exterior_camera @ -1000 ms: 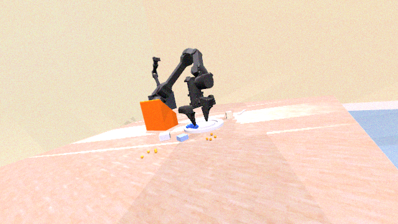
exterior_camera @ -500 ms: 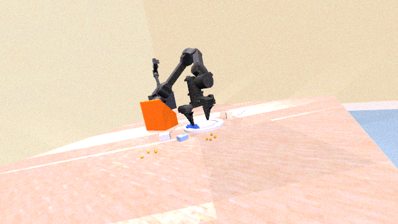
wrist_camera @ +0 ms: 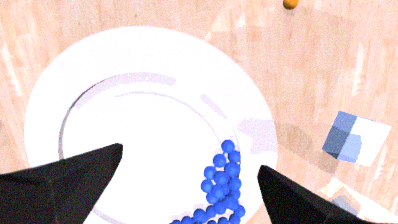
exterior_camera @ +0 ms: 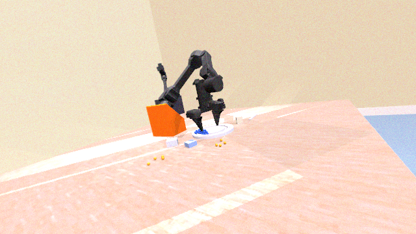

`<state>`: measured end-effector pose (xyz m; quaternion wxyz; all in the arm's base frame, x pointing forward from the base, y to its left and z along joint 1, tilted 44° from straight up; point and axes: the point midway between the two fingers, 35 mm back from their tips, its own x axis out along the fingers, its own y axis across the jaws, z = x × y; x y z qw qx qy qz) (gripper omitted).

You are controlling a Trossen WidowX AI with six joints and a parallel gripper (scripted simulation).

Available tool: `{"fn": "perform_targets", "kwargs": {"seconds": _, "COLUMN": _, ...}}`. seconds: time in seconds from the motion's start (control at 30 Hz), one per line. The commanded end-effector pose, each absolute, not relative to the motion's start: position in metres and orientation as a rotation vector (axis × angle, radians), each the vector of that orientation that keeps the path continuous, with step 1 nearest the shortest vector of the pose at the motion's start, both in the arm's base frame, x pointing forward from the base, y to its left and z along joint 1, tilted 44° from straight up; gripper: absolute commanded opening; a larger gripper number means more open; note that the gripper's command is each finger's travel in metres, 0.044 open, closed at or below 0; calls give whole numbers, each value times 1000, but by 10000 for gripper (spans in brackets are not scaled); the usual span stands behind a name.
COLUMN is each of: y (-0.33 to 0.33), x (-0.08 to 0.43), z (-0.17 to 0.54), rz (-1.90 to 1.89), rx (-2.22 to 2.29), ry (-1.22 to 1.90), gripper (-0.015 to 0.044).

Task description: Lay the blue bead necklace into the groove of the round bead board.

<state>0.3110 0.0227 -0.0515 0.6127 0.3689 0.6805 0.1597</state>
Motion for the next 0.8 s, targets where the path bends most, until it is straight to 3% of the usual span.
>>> {"fn": "perform_targets", "kwargs": {"seconds": 0.0, "y": 22, "x": 312, "z": -51, "rz": 369, "rx": 843, "ry": 1568, "gripper": 440}}
{"fn": "perform_targets", "kwargs": {"seconds": 0.2, "y": 22, "x": 312, "z": -51, "rz": 369, "rx": 843, "ry": 1568, "gripper": 440}}
{"fn": "perform_targets", "kwargs": {"seconds": 0.37, "y": 12, "x": 293, "z": -50, "rz": 571, "rx": 624, "ry": 1475, "gripper": 310}}
{"fn": "perform_targets", "kwargs": {"seconds": 0.77, "y": -5, "x": 239, "z": -46, "rz": 1059, "rx": 23, "ry": 1132, "gripper": 310}}
